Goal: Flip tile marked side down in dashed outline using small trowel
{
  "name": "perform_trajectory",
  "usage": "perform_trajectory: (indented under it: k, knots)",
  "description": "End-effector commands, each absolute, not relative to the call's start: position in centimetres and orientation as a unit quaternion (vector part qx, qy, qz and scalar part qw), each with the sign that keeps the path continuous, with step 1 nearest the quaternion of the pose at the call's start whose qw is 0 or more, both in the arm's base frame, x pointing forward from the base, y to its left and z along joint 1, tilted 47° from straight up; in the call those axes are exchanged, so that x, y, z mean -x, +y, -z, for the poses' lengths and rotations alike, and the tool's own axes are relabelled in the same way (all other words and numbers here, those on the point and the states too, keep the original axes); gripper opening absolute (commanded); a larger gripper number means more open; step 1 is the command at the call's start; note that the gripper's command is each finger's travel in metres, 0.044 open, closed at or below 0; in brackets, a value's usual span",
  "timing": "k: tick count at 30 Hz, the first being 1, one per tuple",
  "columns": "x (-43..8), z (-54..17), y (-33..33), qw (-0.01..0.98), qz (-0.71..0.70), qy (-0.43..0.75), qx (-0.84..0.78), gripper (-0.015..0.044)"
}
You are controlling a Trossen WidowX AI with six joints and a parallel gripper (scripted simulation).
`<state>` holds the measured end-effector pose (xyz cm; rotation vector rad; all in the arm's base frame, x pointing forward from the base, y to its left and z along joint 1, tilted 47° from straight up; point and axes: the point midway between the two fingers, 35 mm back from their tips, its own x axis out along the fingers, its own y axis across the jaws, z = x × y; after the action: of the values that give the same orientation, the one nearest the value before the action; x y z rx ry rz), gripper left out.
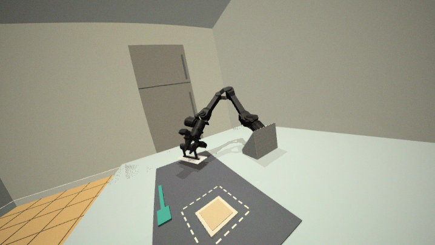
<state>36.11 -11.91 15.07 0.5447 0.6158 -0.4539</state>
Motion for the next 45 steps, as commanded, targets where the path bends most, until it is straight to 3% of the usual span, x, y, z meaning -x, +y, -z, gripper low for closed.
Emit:
perform_trajectory:
  k: [1, 25, 36, 45]
  knots:
    - [-36.4, -15.6, -11.7, 0.896, 0.209, 0.292, -0.261, 0.0]
    - [-36.7, -13.2, -14.4, 0.896, 0.21, 0.292, -0.259, 0.0]
    - [-36.7, -13.2, -14.4, 0.896, 0.21, 0.292, -0.259, 0.0289]
    - [-36.7, -13.2, -14.4, 0.896, 0.21, 0.292, -0.259, 0.03]
